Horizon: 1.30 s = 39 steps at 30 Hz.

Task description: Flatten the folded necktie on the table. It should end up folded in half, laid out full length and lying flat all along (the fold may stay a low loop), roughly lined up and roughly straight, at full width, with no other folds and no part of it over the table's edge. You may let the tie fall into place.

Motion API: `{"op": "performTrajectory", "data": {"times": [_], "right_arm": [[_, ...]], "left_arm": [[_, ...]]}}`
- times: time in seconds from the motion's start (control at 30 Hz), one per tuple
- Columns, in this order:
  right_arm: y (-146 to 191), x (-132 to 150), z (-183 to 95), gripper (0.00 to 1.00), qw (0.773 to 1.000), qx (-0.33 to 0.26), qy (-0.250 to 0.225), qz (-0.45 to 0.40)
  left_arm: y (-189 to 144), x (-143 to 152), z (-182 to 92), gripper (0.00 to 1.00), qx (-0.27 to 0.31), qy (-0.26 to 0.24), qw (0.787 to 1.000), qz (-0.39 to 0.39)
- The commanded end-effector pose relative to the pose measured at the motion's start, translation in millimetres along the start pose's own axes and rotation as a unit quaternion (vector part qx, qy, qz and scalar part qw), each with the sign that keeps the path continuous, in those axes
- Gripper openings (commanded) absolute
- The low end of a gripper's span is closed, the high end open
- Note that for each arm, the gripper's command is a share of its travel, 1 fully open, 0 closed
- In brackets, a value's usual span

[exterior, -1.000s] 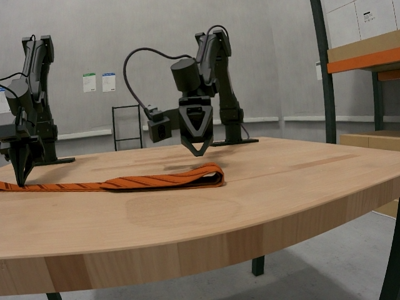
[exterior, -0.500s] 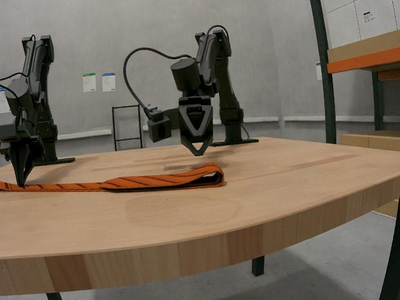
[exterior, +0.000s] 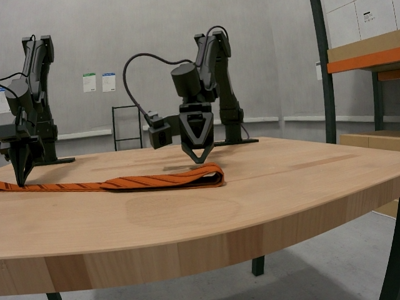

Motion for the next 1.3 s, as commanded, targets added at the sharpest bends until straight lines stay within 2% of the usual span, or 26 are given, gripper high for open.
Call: {"op": "performTrajectory", "data": {"times": [0.0,1.27], "right_arm": [[-1.7,5.8,2.7,0.04,1.0,-0.002,0.006,-0.002],[-1.7,5.8,2.7,0.04,1.0,-0.002,0.006,-0.002]], "left_arm": [[-5.1,-3.1,-0.6,0.43,0.0,0.001,1.0,-0.001],[-8.6,-3.0,1.6,0.43,0.0,0.001,1.0,-0.001]]}}
Point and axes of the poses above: on each arm, the point where the finger pads meet when closed, its own z axis out along the fingers, its own y axis across the jaws, x = y × z, the point moved 4 cm from there along -z, back along the fingers, and after that the axes turned 2 degrees about -z, right-handed, at the moved point
